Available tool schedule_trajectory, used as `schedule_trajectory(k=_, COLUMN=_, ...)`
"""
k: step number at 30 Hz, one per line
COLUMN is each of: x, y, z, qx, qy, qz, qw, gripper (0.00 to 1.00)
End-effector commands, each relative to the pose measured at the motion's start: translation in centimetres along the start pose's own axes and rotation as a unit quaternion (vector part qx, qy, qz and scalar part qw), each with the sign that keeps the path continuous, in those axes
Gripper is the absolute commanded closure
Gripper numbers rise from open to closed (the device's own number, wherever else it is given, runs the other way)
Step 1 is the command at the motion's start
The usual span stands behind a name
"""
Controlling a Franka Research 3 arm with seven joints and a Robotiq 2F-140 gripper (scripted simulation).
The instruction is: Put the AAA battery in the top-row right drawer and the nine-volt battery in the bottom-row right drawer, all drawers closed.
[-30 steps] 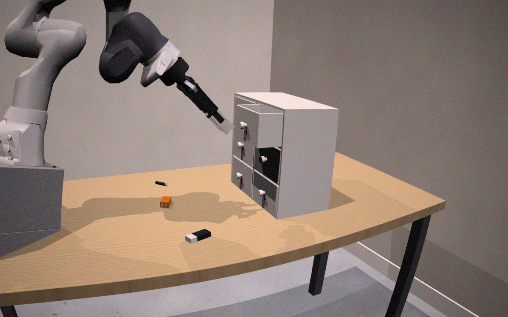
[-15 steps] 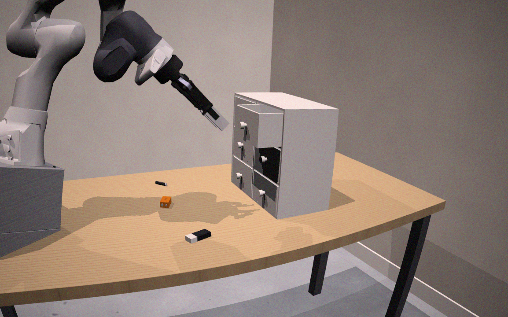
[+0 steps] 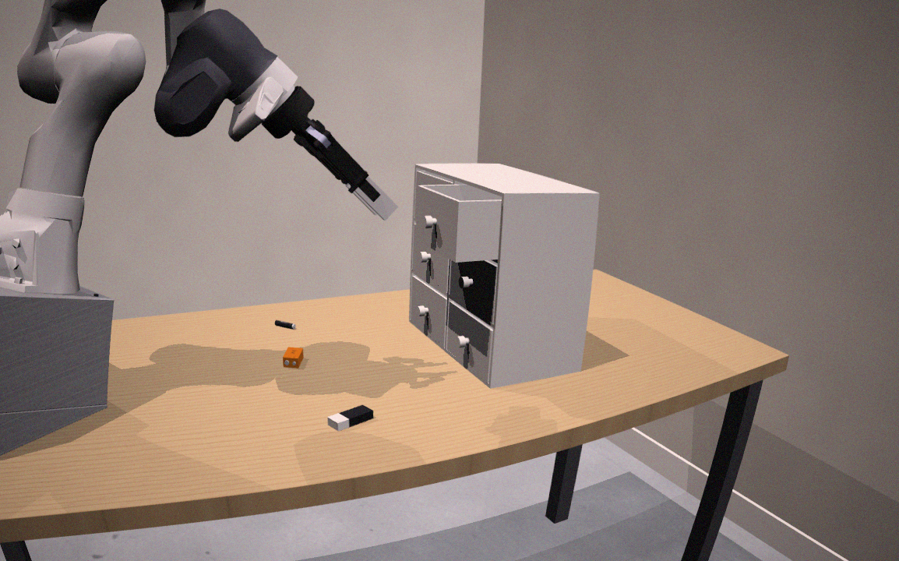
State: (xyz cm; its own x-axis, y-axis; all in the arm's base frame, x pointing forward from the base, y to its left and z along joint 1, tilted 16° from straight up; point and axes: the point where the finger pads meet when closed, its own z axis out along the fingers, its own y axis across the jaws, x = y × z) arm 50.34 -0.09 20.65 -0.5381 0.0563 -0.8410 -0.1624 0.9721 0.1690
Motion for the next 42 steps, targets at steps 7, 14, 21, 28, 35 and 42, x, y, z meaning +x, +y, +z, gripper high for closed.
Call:
schedule_trajectory(k=7, x=0.3, y=0.5, z=-0.1, qx=-0.008, qy=0.005, qz=-0.012, qw=1.000, gripper=0.80)
schedule_trajectory(k=14, x=0.4, y=0.5, z=-0.2, qx=-0.009, qy=0.009, qz=-0.011, qw=1.000, gripper=0.80)
schedule_trajectory(k=21, x=0.4, y=0.5, z=-0.5, qx=-0.010, qy=0.018, qz=-0.010, qw=1.000, gripper=0.80)
schedule_trajectory(k=28, x=0.4, y=0.5, z=-1.1, qx=-0.008, qy=0.034, qz=-0.011, qw=0.999, gripper=0.80)
schedule_trajectory(k=35, x=0.3, y=0.5, z=-2.9, qx=-0.006, qy=0.080, qz=-0.010, qw=0.997, gripper=0.80)
schedule_trajectory(k=42, x=0.3, y=0.5, z=-4.5, qx=-0.005, qy=0.126, qz=-0.009, qw=0.992, gripper=0.80)
